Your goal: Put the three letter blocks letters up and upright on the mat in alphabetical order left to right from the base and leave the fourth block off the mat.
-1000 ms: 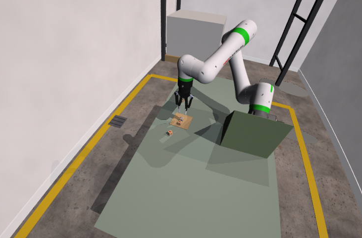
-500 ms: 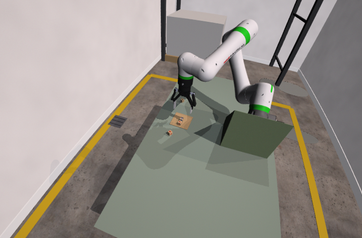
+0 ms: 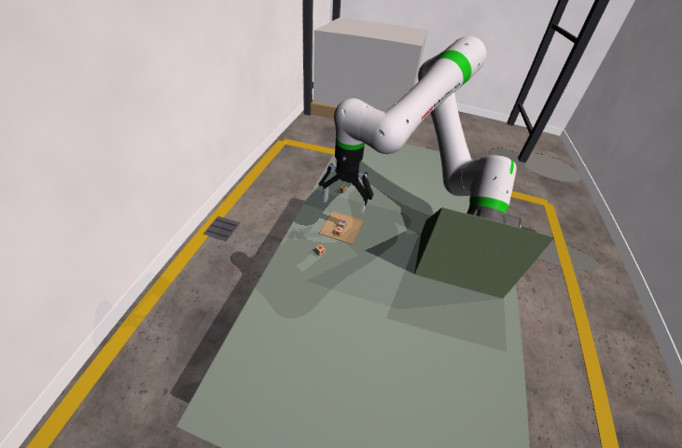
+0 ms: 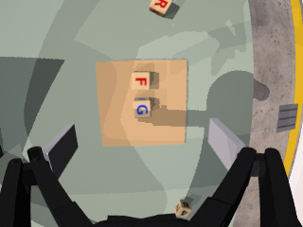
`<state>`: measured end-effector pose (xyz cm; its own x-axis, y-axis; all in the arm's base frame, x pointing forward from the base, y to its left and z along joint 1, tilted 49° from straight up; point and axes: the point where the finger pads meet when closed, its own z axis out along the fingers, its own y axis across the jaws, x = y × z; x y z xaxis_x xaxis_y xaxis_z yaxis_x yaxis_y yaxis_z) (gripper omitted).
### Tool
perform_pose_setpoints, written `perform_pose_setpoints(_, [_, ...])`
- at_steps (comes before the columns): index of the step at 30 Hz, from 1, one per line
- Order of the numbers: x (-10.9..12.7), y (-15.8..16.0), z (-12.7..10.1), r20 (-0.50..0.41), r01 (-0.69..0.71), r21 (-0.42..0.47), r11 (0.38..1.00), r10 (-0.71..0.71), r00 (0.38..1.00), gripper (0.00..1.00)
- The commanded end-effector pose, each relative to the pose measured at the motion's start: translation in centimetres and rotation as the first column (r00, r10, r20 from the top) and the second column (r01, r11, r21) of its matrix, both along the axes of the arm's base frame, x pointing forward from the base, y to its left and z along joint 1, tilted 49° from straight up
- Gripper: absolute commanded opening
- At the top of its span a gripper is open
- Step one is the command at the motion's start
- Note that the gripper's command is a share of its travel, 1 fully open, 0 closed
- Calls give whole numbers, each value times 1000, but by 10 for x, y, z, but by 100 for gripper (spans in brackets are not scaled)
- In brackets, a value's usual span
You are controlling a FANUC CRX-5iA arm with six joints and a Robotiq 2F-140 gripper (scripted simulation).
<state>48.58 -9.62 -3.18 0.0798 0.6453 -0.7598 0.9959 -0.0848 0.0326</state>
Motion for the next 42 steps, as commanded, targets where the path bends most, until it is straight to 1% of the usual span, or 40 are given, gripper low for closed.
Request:
perform_pose_setpoints(1, [0, 0, 0, 4, 3, 0, 1000, -3, 1000, 100])
perform_pose_setpoints(6, [1, 2, -2, 53, 45, -2, 999, -45, 998, 100])
perform_pose_setpoints(11, [4, 6, -6, 168, 143, 3, 990, -142, 976, 100])
perform_pose_setpoints(15, [5, 8, -9, 237, 203, 11, 979, -199, 951, 100])
perform_pose_setpoints(17, [5, 8, -9, 237, 203, 11, 979, -199, 951, 100])
perform_pose_setpoints(19, [7, 10, -12, 303, 260, 24, 965, -254, 918, 100])
perform_pose_setpoints(26, [10, 14, -17, 415, 356, 56, 933, -346, 841, 100])
perform_pose_setpoints(32, [12, 18, -21, 507, 435, 94, 895, -419, 753, 100])
perform_pose_setpoints(34, [12, 18, -21, 507, 435, 94, 895, -419, 753, 100])
perform_pose_setpoints(35, [13, 20, -23, 547, 471, 116, 875, -451, 705, 100])
perform_pose_setpoints(42, [15, 24, -28, 630, 542, 172, 822, -515, 582, 100])
